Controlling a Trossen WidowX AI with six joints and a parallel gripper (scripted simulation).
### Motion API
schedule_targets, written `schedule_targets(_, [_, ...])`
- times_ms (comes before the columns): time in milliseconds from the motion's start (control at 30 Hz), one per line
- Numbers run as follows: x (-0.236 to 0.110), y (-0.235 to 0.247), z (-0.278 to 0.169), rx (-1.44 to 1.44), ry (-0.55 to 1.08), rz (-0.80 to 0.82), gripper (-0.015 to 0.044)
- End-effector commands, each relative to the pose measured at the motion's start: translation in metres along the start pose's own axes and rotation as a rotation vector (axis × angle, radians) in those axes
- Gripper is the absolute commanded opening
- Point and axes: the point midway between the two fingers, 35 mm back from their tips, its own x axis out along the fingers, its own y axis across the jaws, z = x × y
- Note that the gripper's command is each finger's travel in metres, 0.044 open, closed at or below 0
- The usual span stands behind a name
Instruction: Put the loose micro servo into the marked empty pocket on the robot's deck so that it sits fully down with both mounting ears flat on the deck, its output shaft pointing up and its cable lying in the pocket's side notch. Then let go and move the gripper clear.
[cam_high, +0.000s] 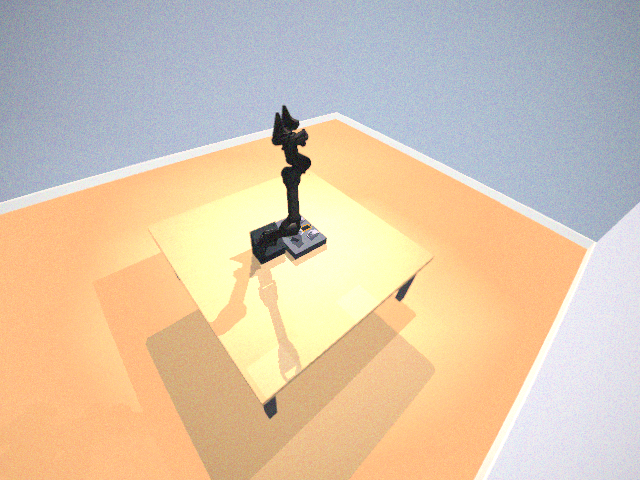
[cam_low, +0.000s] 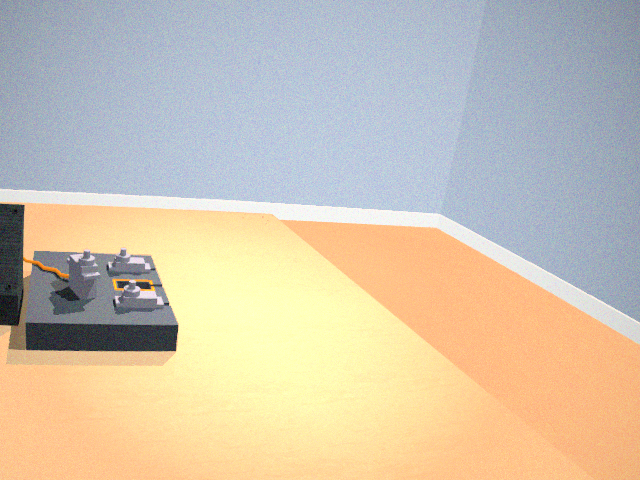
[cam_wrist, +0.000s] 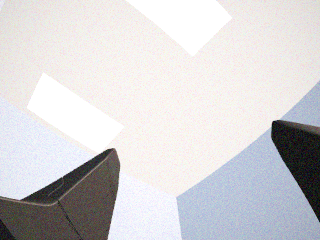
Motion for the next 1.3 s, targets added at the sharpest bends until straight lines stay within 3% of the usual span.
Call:
schedule_targets(0, [0.000,-0.001,0.000,-0.002,0.001,-0.004,0.0426])
schedule_targets(600, [-0.031,-0.131,-0.035,-0.185,0.129,-0.403,0.0440])
schedule_targets(1267, [-0.125,-0.266,-0.078,-0.418,0.444,-0.851,0.0440])
